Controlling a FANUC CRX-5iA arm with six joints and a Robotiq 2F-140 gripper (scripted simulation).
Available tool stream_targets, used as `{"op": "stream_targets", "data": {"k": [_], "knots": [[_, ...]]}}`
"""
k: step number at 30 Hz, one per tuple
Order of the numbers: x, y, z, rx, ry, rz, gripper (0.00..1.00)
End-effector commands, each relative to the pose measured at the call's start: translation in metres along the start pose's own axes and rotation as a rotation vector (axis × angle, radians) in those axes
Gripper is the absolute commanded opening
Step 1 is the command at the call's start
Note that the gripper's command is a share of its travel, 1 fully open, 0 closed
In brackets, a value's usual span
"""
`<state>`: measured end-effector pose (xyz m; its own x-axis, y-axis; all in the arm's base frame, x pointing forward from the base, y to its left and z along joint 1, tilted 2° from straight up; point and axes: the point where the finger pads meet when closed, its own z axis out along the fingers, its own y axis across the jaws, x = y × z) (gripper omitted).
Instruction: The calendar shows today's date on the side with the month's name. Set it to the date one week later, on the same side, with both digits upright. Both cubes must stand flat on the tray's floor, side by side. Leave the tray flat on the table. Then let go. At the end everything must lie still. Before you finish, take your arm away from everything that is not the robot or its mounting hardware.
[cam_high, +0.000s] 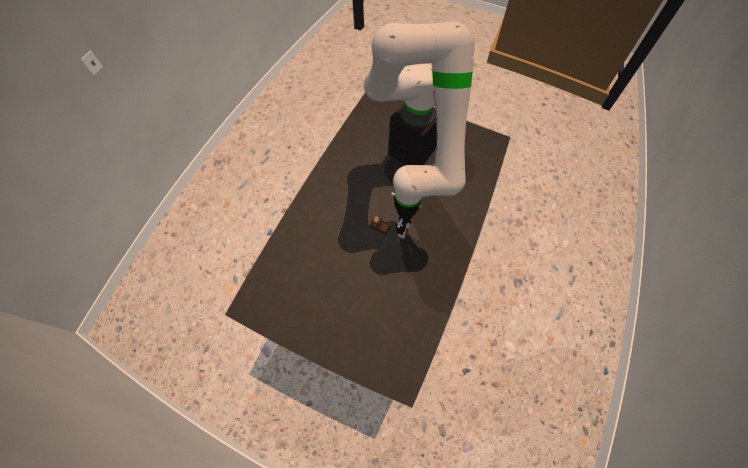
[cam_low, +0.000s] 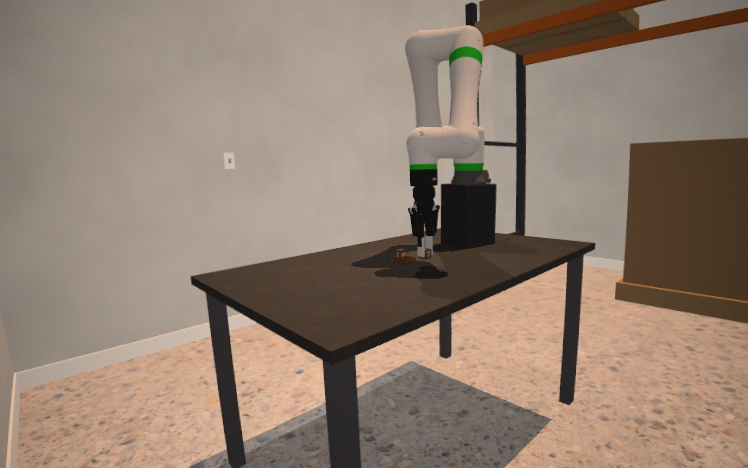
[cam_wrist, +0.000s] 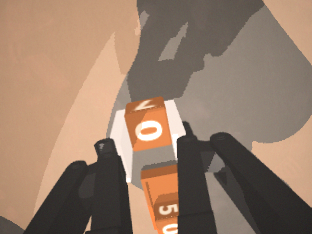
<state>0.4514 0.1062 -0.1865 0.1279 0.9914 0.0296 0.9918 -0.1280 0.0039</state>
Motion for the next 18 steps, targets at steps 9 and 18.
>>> {"op": "stream_targets", "data": {"k": [9, 18], "knots": [[0.000, 0.000, -0.064, 0.000, 0.000, 0.000, 0.17], [0.000, 0.000, -0.071, 0.000, 0.000, 0.000, 0.17]]}}
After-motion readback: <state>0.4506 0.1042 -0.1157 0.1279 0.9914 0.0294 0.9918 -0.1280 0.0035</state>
